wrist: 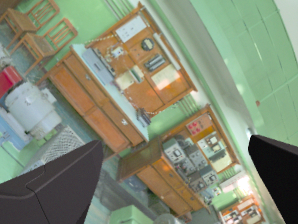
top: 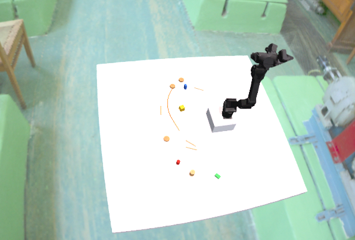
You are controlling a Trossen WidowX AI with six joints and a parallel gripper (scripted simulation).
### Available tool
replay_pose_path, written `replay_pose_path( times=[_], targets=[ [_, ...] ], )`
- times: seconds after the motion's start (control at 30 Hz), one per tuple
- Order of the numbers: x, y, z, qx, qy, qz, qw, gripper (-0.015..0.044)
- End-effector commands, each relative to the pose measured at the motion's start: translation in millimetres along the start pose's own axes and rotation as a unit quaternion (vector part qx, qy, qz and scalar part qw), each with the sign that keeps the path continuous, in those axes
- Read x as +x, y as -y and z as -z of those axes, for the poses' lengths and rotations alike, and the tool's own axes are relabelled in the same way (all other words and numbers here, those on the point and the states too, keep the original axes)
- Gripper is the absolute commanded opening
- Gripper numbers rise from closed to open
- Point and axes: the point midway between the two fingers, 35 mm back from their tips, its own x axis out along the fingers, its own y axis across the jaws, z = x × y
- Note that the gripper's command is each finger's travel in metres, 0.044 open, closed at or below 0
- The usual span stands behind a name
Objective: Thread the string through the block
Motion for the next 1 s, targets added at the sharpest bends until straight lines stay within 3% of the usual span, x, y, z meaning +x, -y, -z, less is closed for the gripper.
replay_pose_path(
  times=[0.0, 0.27, 0.53, 0.97],
  targets=[
    [0.0, 0.0, 0.0, 0.0, 0.0, 0.0, 1.0, 0.0426],
    [1.7, -15.4, -33.3, -0.021, 0.051, 0.001, 0.998, 0.044],
    [-11.9, -72.1, -125.2, -0.099, 0.179, -0.01, 0.979, 0.044],
    [-94.7, -203.0, -243.3, -0.235, 0.397, -0.054, 0.885, 0.044]
  ],
)
